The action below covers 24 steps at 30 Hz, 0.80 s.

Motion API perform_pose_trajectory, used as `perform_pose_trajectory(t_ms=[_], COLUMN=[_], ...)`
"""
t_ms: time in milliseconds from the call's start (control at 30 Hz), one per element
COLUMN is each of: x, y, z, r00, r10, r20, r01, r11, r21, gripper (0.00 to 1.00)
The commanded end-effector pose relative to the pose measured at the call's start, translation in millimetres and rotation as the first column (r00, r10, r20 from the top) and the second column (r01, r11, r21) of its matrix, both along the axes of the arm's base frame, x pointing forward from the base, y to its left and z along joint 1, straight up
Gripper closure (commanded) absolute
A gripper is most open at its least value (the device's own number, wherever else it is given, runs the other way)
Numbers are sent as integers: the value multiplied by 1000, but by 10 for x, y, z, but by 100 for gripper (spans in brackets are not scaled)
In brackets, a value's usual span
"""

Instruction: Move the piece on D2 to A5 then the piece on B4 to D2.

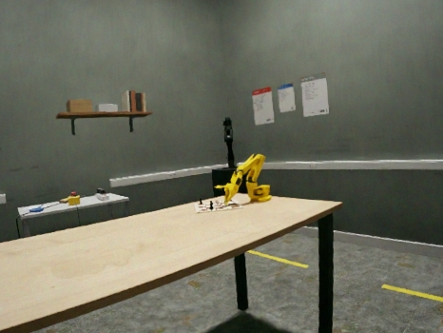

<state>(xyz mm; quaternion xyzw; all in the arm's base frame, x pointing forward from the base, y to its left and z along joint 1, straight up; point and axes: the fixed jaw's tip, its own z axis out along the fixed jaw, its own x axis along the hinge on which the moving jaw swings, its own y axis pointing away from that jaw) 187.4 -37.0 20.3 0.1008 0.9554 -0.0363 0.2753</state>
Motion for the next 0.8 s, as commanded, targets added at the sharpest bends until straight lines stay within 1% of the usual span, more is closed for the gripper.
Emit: perform_pose_trajectory(t_ms=[0,200,467,767], x=[-33,-33,-33,-33], y=[28,28,28,28], z=[-49,-49,-49,-49], r00=[1000,1000,1000,1000], r10=[4,4,4,4], r20=[-19,-19,-19,-19], r01=[-4,-4,-4,-4], r11=[1000,1000,1000,1000], r21=[9,9,9,9], gripper=[100,99,93,91])
